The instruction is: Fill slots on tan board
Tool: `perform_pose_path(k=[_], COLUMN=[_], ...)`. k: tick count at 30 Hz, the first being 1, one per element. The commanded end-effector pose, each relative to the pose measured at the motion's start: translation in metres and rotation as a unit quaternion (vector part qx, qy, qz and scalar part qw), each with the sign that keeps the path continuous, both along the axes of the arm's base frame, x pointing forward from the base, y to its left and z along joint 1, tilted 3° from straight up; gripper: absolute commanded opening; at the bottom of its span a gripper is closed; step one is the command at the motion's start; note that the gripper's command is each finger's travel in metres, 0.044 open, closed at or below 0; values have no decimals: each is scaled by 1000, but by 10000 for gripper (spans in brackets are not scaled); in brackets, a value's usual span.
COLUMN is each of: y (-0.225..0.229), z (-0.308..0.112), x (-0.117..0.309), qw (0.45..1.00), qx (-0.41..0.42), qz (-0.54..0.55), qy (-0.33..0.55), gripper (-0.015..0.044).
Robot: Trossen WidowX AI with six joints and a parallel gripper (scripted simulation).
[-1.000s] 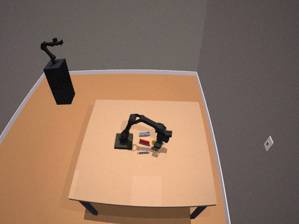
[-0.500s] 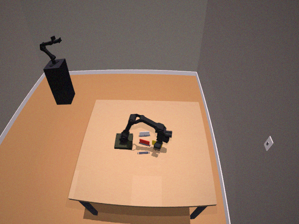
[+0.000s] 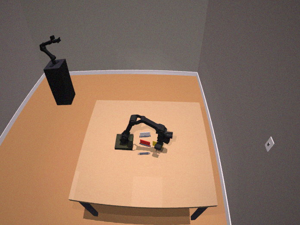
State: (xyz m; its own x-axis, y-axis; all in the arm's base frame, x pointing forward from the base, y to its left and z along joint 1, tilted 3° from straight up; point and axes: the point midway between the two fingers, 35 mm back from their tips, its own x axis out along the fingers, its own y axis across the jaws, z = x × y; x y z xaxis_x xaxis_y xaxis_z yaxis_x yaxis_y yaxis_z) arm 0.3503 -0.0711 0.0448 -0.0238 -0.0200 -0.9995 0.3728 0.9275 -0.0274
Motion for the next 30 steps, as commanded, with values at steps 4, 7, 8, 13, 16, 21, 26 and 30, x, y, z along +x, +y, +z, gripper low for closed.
perform_pose_path(k=[4,7,8,13,16,21,26,30], y=[0,0,0,0,0,0,0,0], z=[-4,-5,-6,-8,-9,-11,-13,-14], x=[-1,-1,-1,-1,-1,-1,-1,-1], qw=[1000,1000,1000,1000,1000,1000,1000,1000], qx=[0,0,0,0,0,0,0,0], qz=[-2,-2,-2,-2,-2,-2,-2,-2], qy=[1,1,1,1,1,1,1,1], gripper=[0,0,0,0,0,0,0,0])
